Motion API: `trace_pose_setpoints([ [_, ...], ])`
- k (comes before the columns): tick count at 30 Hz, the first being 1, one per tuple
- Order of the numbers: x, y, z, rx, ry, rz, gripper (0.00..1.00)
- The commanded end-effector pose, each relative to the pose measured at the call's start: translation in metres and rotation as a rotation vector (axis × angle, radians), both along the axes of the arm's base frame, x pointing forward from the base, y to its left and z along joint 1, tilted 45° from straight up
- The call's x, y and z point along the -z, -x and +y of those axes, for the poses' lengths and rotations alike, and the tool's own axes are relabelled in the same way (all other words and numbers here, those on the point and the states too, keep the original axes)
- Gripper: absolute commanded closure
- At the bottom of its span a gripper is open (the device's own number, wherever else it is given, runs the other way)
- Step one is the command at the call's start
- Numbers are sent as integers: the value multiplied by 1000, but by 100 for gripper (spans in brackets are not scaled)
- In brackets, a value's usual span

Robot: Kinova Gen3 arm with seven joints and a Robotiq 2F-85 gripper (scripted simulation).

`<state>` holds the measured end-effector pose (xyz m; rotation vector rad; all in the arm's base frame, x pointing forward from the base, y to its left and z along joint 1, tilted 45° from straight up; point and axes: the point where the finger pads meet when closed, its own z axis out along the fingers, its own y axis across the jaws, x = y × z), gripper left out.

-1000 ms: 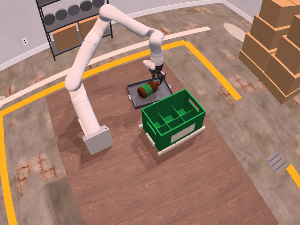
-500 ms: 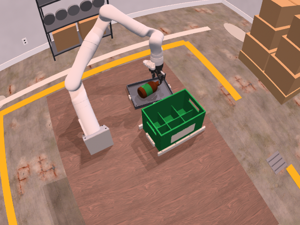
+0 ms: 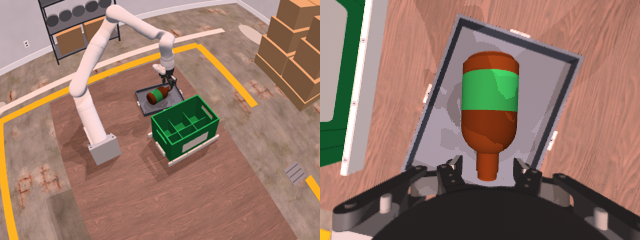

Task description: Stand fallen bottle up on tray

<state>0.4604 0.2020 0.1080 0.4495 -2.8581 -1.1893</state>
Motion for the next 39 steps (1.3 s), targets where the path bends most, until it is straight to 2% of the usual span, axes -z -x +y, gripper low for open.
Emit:
trace_pose_setpoints([
  [1,-1,-2,1,6,0,-6,36],
  [19,3,-1,5,6,0,-3,36],
  [39,19,2,20,5,0,-2,36],
])
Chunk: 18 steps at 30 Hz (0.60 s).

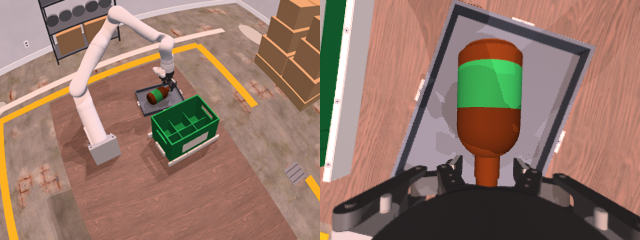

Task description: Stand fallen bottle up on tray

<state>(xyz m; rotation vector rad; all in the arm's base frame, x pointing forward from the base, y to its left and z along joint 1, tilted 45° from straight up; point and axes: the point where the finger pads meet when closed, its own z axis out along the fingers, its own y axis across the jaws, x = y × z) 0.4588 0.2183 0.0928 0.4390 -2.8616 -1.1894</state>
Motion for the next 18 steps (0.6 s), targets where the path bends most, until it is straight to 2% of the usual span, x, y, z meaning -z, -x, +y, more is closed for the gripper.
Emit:
trace_pose_setpoints([
  [1,5,1,5,-2,-1,-3,36],
  [18,14,2,14,-2,-1,-4,36],
])
